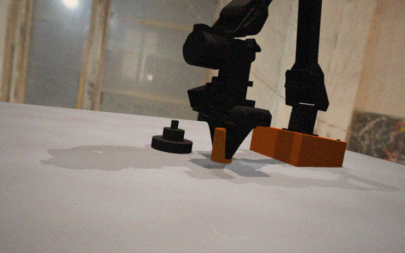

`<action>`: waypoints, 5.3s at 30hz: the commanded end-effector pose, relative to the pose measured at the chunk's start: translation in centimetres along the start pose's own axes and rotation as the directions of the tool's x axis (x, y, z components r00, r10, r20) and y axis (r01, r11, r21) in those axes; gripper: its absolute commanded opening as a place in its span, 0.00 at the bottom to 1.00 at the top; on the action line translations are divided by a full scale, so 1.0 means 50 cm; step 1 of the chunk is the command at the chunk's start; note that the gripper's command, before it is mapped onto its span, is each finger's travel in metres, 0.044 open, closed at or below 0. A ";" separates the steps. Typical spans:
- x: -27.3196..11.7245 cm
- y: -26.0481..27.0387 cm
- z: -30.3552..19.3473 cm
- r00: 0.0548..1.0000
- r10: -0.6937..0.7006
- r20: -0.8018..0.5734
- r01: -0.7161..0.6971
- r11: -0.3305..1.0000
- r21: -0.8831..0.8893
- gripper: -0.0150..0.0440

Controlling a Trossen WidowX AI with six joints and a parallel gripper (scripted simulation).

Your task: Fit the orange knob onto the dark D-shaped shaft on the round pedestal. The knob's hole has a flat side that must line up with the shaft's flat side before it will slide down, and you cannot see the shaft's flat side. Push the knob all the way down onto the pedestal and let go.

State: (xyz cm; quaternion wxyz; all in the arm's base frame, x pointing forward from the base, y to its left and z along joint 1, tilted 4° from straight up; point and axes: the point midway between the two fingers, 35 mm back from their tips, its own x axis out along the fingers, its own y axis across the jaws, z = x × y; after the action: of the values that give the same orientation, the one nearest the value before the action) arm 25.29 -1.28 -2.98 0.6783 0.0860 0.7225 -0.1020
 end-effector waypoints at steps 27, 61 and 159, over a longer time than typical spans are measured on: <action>-0.267 -0.009 0.011 1.000 0.002 0.018 -0.002 1.000 0.003 0.25; -0.182 -0.174 0.110 1.000 -0.005 0.024 0.005 1.000 0.000 0.25; -0.127 -0.199 0.119 1.000 -0.006 0.024 0.011 0.973 -0.231 0.25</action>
State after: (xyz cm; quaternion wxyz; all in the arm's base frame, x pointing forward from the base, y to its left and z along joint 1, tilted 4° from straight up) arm 28.87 -12.43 3.05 0.6905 0.0117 0.7226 -0.0296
